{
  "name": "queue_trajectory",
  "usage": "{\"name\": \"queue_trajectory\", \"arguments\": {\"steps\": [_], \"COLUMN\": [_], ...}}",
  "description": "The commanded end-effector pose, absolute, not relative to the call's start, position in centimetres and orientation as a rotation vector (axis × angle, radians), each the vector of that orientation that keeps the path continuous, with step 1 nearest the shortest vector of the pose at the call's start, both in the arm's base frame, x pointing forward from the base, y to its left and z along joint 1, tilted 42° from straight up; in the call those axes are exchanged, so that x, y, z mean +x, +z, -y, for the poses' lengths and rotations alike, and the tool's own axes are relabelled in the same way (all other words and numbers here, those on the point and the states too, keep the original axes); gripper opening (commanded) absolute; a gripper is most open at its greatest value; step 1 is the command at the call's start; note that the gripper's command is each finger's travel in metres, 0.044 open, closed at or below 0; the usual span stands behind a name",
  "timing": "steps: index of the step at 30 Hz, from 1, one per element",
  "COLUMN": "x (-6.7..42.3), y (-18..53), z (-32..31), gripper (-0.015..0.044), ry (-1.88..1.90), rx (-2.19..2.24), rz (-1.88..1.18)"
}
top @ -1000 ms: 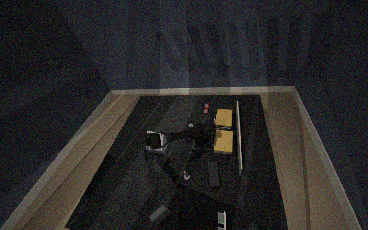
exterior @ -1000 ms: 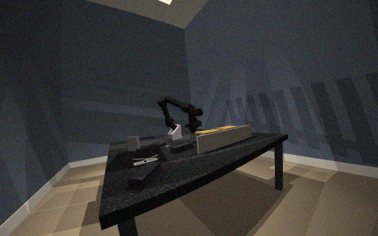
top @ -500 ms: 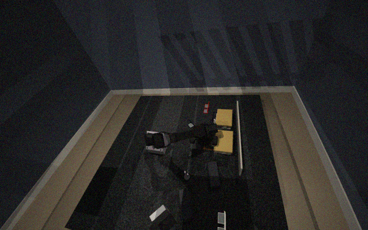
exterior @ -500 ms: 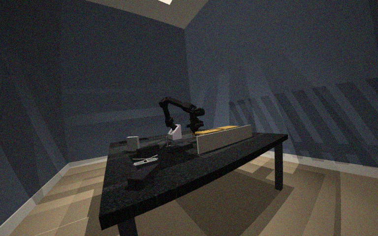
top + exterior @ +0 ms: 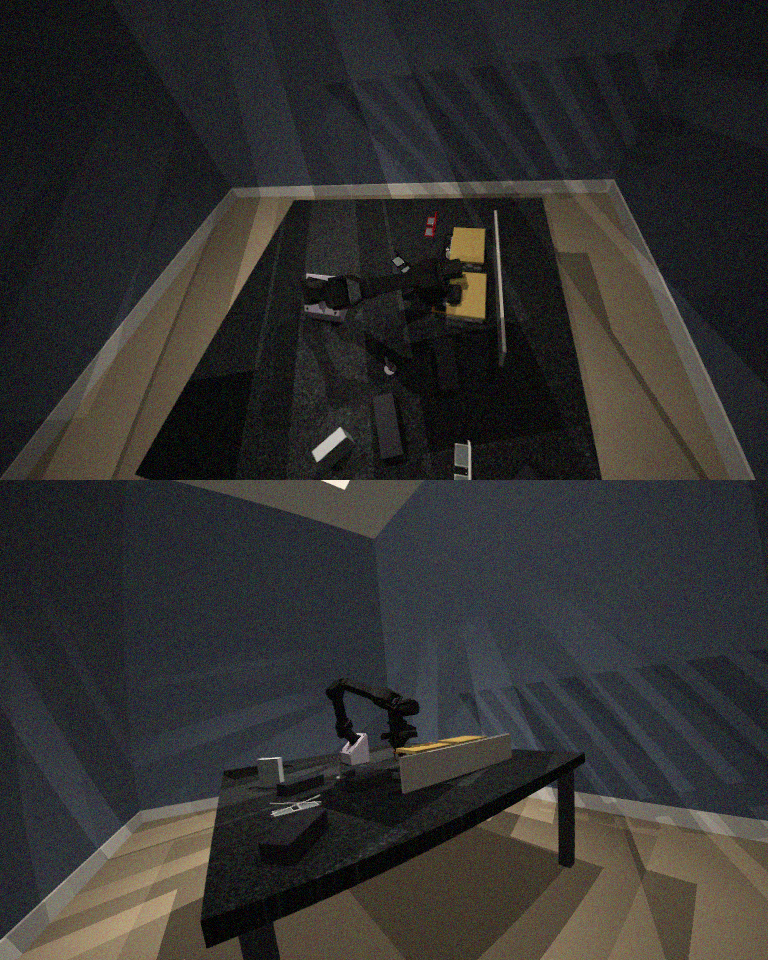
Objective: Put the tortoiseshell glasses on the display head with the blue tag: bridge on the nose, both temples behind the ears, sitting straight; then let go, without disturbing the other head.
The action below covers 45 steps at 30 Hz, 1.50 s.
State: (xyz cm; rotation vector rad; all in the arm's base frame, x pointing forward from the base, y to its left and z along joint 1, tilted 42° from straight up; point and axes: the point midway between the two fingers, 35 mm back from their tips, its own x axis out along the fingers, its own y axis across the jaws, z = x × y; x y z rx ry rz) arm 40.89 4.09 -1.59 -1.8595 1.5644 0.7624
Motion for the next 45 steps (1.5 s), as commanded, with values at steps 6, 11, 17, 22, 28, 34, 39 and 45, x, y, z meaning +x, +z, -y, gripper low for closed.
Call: {"name": "queue_trajectory", "arguments": {"steps": [6,11,17,22,28,34,39,45], "x": [41.98,42.17,42.16,42.18,42.2,42.19,42.19,42.19], "y": [-1.58,-1.58,-1.73,-1.75,-1.97,-2.04,-2.04,-2.04], "z": [-4.13,-4.14,-4.01,-3.99,-3.8,-3.78,-3.78,-3.78], "gripper": [0.0,0.0,0.0,0.0,0.0,0.0026,0.0108,0.0108], "ry": [0.764,0.764,0.764,0.764,0.764,0.763,0.763,0.763], "rx": [-1.868,-1.868,-1.868,-1.868,-1.868,-1.86,-1.86,-1.86], "rz": [-1.568,-1.568,-1.568,-1.568,-1.568,-1.567,-1.567,-1.567]}}
